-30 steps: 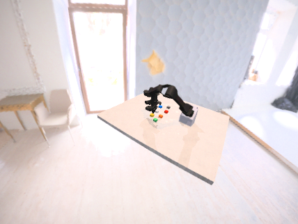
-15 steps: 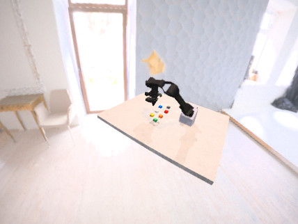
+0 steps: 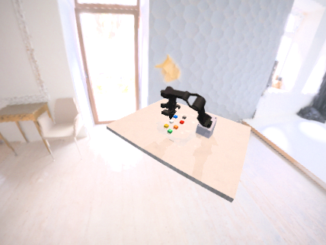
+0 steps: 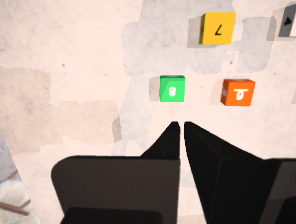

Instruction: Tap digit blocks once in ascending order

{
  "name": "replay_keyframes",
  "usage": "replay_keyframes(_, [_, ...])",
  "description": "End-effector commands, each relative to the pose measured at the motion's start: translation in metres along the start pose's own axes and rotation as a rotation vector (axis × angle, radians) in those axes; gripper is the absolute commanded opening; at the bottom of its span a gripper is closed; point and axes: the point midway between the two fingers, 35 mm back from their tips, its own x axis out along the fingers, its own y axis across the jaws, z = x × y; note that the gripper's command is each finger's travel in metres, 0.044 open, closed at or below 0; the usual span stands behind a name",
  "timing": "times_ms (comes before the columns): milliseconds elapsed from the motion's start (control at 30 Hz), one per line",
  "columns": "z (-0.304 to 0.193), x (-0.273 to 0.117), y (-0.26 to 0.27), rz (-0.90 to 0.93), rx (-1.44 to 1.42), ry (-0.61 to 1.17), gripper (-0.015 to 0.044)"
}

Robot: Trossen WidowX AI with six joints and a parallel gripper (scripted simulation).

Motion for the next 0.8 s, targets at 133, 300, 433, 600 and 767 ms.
replay_keyframes(133, [-0.004,0.049,0.001,-0.001,0.011,0.004,0.002])
replay_keyframes(300, [-0.007,0.082,0.004,0.008,0.011,0.003,0.002])
replay_keyframes(433, [-0.007,0.082,0.004,0.008,0.011,0.003,0.002])
replay_keyframes(600, [-0.007,0.086,0.004,0.008,0.011,0.003,0.002])
replay_keyframes(767, [-0.007,0.094,0.004,0.008,0.011,0.003,0.002])
